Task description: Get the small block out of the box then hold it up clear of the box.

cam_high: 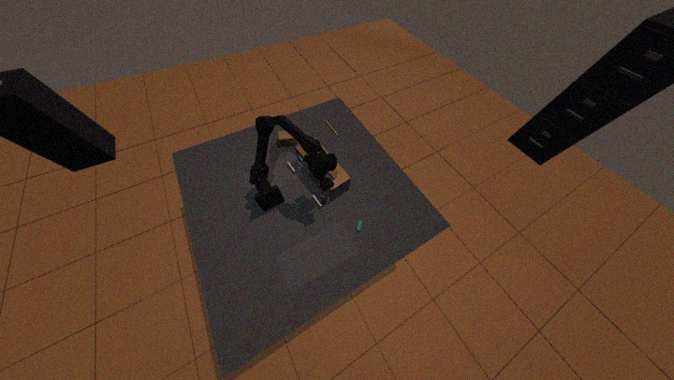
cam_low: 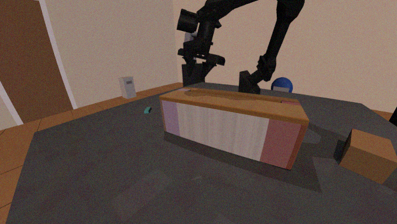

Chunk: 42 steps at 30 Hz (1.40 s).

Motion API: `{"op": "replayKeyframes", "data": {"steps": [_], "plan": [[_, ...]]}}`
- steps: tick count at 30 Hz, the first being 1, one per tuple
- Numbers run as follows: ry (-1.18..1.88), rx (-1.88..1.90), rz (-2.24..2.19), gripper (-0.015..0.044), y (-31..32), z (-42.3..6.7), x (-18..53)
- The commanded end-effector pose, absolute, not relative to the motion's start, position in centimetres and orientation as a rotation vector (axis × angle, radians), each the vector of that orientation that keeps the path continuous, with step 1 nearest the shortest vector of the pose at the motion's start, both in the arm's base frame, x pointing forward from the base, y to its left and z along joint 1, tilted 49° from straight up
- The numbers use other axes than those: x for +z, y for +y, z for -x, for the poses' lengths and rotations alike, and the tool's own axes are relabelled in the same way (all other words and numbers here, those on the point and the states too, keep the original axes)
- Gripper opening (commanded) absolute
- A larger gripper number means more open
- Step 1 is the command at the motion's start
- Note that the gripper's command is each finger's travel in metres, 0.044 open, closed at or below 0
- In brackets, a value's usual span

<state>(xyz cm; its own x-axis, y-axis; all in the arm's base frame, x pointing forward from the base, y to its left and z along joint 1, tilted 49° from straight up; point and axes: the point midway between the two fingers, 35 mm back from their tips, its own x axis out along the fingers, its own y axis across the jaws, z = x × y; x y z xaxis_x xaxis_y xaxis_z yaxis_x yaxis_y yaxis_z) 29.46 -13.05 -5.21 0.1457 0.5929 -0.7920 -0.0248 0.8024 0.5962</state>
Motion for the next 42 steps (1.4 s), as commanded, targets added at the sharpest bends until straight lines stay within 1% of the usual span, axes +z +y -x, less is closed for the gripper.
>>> {"op": "replayKeyframes", "data": {"steps": [1,13,23,33,42], "plan": [[1.492,-0.114,-1.358,0.0285,-13.6,-28.6,-6.0],[1.497,-0.553,-1.903,0.0285,-13.9,-28.2,-6.4],[1.441,-0.956,-2.339,0.0285,-14.2,-27.8,-6.6],[1.319,-1.406,-2.739,0.0285,-14.5,-27.5,-6.8],[1.132,-1.873,-3.035,0.0285,-14.7,-27.3,-7.0]]}}
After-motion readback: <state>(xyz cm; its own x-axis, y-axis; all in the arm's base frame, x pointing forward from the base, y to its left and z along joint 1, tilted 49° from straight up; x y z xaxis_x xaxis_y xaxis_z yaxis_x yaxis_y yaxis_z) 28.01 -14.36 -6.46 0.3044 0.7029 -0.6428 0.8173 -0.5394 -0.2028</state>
